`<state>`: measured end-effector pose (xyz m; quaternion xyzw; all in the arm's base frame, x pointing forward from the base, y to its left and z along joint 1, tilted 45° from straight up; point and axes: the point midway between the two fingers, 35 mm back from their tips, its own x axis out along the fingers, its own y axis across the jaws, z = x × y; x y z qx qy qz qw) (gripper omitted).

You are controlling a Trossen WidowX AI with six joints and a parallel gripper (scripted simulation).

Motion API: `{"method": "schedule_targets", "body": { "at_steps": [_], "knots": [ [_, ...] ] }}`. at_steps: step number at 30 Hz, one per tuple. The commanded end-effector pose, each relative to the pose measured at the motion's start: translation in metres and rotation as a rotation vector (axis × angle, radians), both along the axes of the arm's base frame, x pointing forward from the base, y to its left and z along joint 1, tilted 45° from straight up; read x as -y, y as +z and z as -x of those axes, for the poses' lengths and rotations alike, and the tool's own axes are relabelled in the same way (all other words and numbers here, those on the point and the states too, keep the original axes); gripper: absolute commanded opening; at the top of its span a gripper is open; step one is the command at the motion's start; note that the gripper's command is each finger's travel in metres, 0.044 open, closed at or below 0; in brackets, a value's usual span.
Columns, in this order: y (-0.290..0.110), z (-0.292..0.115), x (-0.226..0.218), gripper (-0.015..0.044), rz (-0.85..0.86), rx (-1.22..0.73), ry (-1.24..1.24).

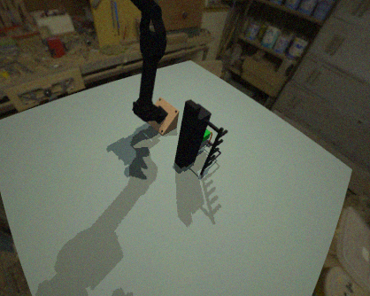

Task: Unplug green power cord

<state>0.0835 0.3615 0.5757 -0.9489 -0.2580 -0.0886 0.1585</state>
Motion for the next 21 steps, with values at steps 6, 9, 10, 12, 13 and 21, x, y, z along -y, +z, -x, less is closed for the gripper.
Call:
{"method": "schedule_targets", "body": {
  "at_steps": [6,9,10,12,13,21],
  "knots": [
    [0.029,0.024,0.024,0.0243,-0.132,0.012,0.113],
    [0.057,0.044,0.052,0.0164,-0.268,0.020,0.221],
    [0.065,0.049,0.063,0.0160,-0.313,0.022,0.255],
    [0.083,0.058,0.087,0.0160,-0.410,0.023,0.325],
    [0.090,0.061,0.099,0.0160,-0.456,0.022,0.356],
    [0.139,0.058,0.208,0.0160,-0.859,-0.010,0.582]
  ]
}}
